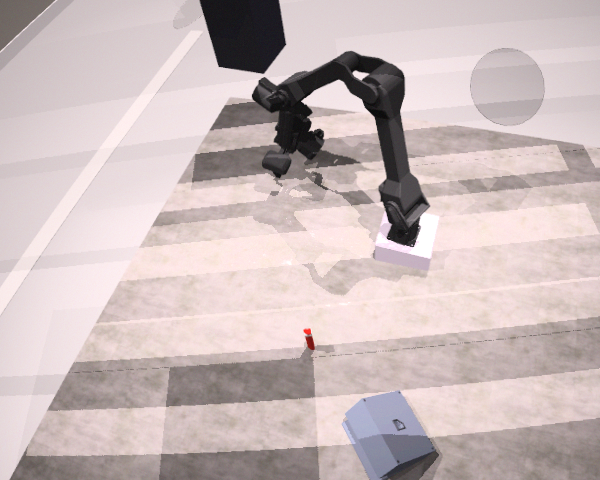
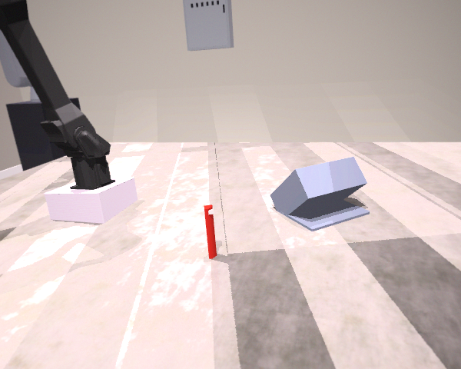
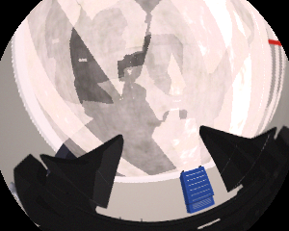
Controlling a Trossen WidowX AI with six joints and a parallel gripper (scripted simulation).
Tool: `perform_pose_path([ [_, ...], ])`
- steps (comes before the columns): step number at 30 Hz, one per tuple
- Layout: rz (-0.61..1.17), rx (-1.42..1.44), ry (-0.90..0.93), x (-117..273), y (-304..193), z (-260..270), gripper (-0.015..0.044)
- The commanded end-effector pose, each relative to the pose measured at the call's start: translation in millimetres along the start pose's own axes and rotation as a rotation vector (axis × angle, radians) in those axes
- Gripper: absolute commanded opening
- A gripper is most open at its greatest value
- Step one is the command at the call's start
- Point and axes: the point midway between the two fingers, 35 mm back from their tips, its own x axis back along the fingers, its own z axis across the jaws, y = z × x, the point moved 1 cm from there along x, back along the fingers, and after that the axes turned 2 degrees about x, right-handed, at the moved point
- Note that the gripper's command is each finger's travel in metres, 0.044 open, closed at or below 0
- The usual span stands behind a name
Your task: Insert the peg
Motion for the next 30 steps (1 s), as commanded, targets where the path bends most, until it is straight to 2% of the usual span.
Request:
perform_pose_path([
  [1, 0.001, 0.097, -0.005, 2, -6, -13, 0.0440],
  [30, 0.000, 0.905, -0.091, 12, -20, -137, 0.0440],
])
